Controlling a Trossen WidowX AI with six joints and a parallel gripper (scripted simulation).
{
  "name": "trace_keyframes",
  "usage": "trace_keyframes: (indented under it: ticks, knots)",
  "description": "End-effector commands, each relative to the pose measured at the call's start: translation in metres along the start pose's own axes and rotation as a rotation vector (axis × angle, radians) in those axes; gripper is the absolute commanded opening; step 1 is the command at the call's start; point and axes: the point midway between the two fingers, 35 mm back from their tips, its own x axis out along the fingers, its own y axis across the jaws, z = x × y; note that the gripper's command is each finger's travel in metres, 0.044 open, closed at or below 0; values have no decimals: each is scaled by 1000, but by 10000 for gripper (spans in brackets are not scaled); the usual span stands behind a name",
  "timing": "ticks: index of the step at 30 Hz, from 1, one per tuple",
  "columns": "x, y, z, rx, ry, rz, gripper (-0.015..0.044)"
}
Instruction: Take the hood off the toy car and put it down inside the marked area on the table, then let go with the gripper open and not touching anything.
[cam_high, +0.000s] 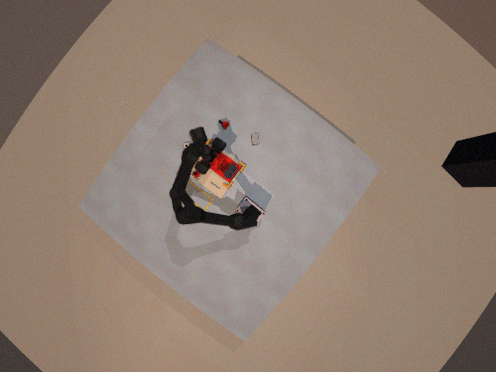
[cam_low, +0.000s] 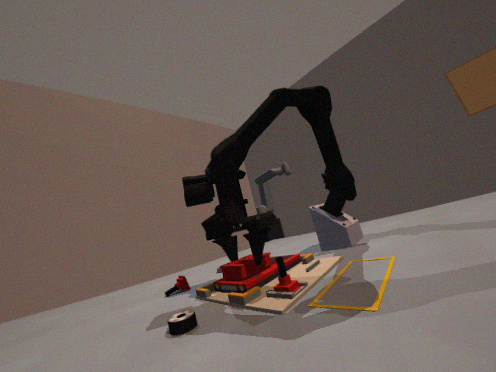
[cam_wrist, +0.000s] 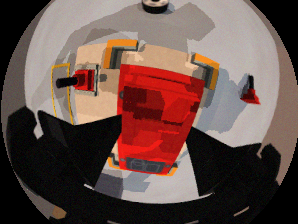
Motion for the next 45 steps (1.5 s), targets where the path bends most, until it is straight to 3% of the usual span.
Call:
trace_keyframes:
  ticks: [1,29,39,45]
  knots:
    - [-5,-1,1,-2,-3,-5,0]
    - [-24,-1,1,-1,-2,-5,0]
    - [-67,-2,0,-1,-1,-7,0]
    - [-60,7,1,6,0,-4,0]
